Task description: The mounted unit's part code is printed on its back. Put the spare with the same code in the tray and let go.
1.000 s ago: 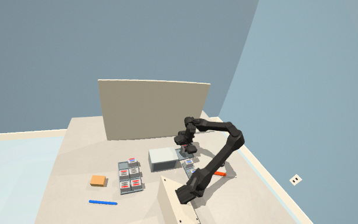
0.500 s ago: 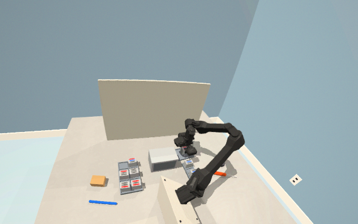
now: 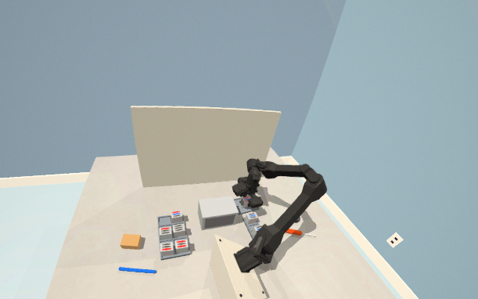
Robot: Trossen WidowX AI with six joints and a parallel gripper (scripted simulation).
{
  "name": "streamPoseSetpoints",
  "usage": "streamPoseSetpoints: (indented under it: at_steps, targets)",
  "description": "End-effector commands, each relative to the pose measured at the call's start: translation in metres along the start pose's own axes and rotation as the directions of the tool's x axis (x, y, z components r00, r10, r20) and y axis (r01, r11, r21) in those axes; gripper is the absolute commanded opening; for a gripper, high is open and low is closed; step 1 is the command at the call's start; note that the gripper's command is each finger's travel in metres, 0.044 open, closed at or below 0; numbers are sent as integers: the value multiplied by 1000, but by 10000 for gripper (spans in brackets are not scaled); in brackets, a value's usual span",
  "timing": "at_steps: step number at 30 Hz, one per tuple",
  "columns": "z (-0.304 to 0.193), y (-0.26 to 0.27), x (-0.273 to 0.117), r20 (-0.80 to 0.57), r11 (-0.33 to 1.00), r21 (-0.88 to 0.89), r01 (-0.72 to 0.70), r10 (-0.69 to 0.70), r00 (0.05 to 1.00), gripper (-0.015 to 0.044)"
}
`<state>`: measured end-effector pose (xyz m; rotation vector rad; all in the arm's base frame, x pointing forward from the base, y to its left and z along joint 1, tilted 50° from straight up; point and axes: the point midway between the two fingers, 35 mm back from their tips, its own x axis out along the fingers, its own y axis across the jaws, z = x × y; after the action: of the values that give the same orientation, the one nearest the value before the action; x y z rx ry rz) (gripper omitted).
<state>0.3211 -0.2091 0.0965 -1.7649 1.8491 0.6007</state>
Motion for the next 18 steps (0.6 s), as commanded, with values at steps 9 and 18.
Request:
streamPoseSetpoints:
  at_steps: [9, 18]
  targets:
    - [4, -3, -81, 16, 1000, -5, -1, 1, 1000, 440]
    - [2, 1, -108, 12, 1000, -8, -1, 1, 1000, 440]
